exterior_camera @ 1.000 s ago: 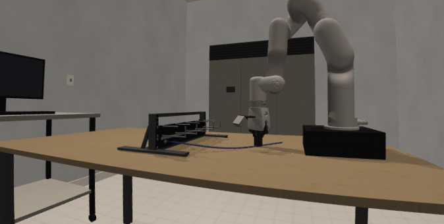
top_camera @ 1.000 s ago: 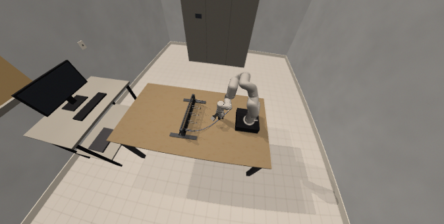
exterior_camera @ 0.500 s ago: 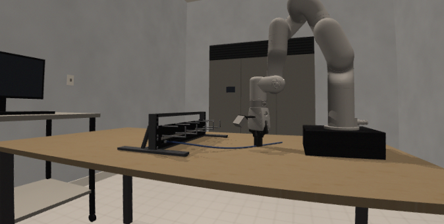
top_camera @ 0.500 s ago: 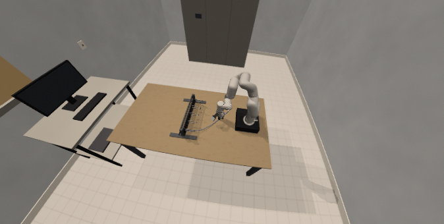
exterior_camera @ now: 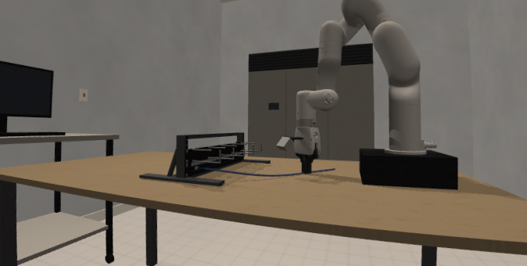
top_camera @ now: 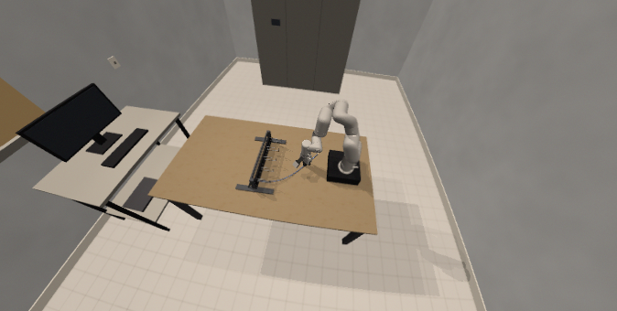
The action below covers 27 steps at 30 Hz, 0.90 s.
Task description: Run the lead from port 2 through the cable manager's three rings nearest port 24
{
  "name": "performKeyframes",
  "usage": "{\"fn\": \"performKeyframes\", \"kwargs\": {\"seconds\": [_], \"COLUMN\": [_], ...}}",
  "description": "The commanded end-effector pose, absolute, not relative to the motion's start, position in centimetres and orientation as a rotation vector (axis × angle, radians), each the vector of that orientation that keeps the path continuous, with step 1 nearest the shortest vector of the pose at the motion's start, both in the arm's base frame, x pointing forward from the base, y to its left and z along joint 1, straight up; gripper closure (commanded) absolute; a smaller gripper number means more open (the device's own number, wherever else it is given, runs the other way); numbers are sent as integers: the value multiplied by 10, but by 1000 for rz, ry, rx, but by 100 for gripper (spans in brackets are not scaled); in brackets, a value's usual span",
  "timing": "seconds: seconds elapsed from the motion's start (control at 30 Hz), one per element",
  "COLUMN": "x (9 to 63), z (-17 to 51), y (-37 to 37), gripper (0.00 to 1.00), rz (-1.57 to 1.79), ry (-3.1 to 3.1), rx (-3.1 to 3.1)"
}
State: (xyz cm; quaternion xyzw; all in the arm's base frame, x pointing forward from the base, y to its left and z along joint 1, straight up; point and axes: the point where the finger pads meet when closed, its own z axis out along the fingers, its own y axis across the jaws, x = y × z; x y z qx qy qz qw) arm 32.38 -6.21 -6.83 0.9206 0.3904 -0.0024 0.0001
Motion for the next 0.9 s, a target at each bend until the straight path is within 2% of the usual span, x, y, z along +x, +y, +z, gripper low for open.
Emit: {"fn": "performKeyframes", "kwargs": {"seconds": [0.0, 0.87], "x": [325, 325], "z": [-66, -40], "y": [-62, -62], "gripper": [100, 100], "rz": [-3, -3], "ry": [1226, 1226], "rx": [2890, 2890]}}
